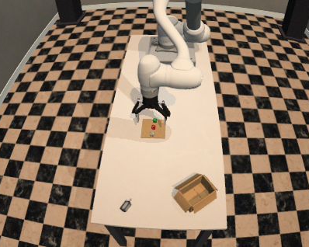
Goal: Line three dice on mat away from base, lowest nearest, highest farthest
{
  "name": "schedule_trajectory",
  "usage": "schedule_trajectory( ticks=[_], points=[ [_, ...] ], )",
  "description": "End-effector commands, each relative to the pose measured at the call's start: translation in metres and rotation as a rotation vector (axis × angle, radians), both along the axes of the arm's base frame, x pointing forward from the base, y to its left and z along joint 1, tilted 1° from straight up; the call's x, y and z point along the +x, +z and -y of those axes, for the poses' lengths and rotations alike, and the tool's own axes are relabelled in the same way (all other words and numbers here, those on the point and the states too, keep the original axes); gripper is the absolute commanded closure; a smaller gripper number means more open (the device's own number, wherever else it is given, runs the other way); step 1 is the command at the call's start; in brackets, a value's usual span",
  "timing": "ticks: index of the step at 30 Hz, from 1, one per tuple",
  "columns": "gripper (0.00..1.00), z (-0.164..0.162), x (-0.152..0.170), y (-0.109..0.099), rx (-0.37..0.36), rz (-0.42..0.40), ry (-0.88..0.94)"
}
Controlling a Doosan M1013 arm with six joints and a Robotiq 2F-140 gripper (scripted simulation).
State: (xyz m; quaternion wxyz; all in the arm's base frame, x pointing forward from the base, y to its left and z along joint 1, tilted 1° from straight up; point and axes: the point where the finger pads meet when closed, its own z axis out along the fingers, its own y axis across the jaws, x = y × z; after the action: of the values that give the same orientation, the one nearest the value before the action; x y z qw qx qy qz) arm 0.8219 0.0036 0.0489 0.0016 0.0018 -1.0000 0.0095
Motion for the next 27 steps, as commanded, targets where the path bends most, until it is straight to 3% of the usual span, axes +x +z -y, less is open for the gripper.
schedule_trajectory(
  ticks=[1, 11, 23, 27],
  points=[
    [0.0, 0.0, 0.0, 0.001, 0.0, 0.002, 0.0],
    [0.0, 0.0, 0.0, 0.007, 0.0, 0.002, 0.0],
    [0.0, -0.001, 0.001, 0.053, 0.0, 0.002, 0.0],
    [0.0, -0.001, 0.001, 0.06, 0.0, 0.002, 0.0]
  ],
)
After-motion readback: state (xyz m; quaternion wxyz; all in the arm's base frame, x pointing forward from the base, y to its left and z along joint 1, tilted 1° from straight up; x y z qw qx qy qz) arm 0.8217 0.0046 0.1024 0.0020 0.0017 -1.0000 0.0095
